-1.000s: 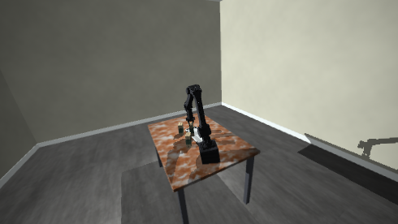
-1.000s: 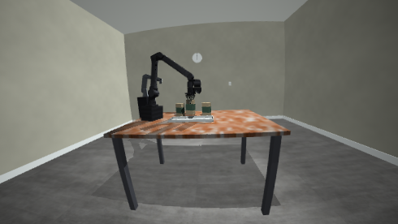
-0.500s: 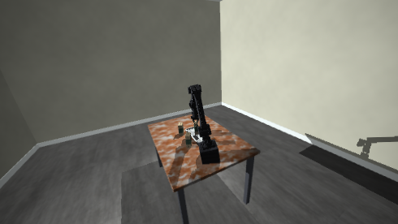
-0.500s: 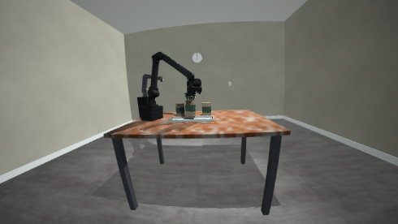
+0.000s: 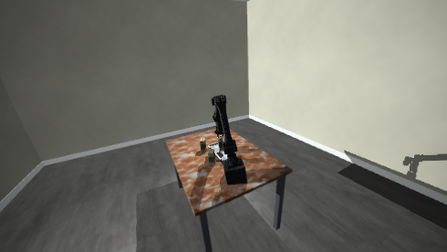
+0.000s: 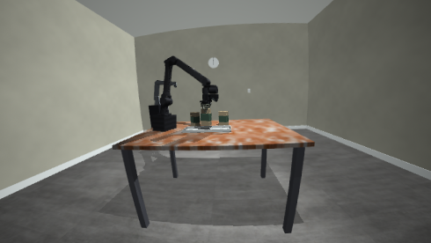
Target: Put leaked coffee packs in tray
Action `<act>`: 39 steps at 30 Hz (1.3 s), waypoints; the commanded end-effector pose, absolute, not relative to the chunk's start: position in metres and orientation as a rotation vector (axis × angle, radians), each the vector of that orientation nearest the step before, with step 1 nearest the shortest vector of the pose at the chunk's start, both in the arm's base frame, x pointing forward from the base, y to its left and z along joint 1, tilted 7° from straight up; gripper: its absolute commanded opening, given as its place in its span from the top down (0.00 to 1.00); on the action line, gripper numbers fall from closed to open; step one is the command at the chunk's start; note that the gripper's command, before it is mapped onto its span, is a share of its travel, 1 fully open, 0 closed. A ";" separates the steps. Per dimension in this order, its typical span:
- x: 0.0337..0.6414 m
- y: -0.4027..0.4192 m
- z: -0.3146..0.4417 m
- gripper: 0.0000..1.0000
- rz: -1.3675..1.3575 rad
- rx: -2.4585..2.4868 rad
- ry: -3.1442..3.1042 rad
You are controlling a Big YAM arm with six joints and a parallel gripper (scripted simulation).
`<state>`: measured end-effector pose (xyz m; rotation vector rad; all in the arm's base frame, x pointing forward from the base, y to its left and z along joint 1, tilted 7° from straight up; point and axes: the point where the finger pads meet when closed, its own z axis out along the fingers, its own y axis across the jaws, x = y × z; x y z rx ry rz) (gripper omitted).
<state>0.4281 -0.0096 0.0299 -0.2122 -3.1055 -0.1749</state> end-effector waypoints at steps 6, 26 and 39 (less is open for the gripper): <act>0.467 -0.019 0.069 0.76 -0.185 -0.210 -3.210; 0.467 -0.019 0.069 0.76 -0.185 -0.210 -3.210; 0.470 -0.019 0.060 0.76 -0.185 -0.208 -3.212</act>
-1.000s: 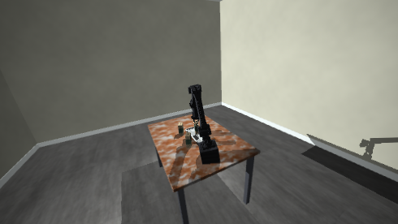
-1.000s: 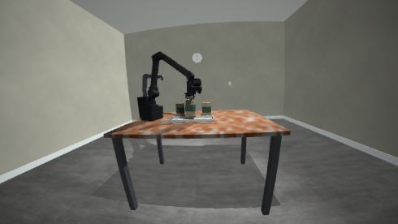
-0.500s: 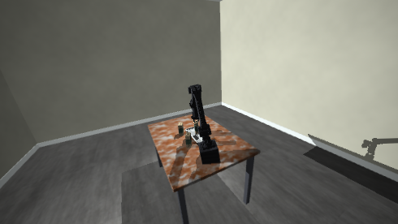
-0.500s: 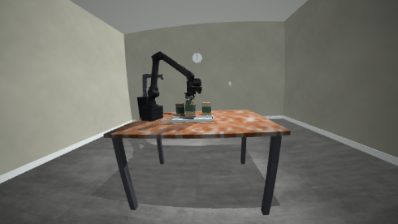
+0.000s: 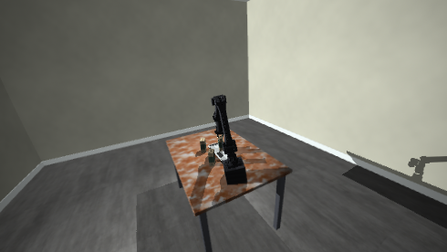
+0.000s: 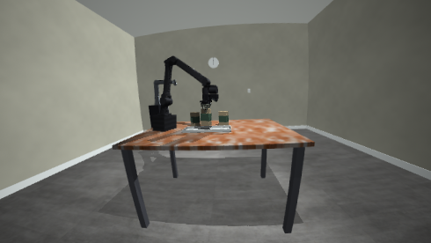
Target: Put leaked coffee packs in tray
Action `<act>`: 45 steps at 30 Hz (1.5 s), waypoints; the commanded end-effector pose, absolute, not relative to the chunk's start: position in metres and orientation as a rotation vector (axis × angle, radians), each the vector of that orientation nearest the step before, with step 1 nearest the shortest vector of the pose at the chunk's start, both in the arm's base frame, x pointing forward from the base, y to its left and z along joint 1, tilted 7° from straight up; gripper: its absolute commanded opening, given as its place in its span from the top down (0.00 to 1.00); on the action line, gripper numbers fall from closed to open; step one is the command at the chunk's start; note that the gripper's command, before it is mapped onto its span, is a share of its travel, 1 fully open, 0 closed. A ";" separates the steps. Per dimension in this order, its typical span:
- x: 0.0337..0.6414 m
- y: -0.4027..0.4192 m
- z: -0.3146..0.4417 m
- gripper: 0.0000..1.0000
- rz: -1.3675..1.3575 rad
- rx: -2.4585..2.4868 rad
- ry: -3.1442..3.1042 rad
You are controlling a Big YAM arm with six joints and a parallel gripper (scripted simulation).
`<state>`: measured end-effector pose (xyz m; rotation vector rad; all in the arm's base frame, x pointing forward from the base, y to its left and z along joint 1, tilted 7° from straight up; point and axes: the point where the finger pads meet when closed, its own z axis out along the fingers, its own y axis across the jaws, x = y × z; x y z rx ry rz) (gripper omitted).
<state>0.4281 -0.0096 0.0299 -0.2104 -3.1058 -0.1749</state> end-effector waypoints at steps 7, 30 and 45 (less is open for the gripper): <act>0.469 -0.014 0.043 0.76 -0.184 -0.202 -3.193; 0.454 -0.005 0.021 0.76 -0.184 -0.212 -3.180; 0.454 -0.005 0.021 0.76 -0.184 -0.212 -3.180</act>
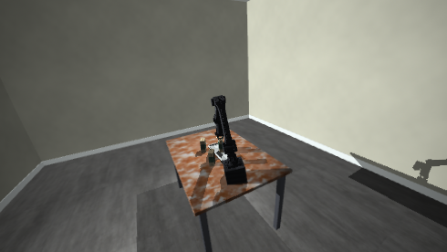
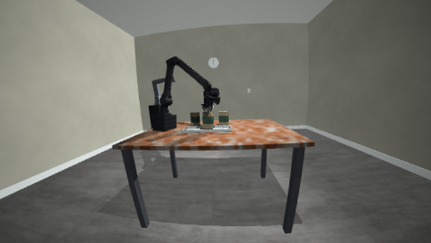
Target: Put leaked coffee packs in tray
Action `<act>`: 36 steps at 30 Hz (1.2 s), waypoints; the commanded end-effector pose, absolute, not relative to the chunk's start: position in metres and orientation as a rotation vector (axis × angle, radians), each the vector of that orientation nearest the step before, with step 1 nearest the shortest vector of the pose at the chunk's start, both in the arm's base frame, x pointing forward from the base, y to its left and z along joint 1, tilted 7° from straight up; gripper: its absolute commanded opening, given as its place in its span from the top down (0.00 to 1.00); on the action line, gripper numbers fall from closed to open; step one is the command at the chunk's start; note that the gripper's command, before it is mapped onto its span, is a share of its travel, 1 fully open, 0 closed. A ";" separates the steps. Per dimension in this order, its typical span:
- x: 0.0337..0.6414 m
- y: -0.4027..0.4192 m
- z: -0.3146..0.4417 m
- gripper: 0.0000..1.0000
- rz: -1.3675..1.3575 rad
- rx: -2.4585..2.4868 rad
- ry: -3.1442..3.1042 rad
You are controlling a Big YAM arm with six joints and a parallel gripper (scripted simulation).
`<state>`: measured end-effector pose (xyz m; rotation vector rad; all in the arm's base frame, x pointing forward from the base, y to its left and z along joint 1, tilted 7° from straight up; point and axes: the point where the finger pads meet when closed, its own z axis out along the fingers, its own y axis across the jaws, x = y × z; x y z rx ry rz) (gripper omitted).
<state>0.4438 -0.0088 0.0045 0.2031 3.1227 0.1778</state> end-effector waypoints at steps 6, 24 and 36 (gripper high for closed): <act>0.454 -0.005 0.021 0.76 0.178 0.205 3.079; 0.454 -0.005 0.021 0.23 0.178 0.205 3.079; 0.454 -0.005 0.021 0.23 0.178 0.205 3.079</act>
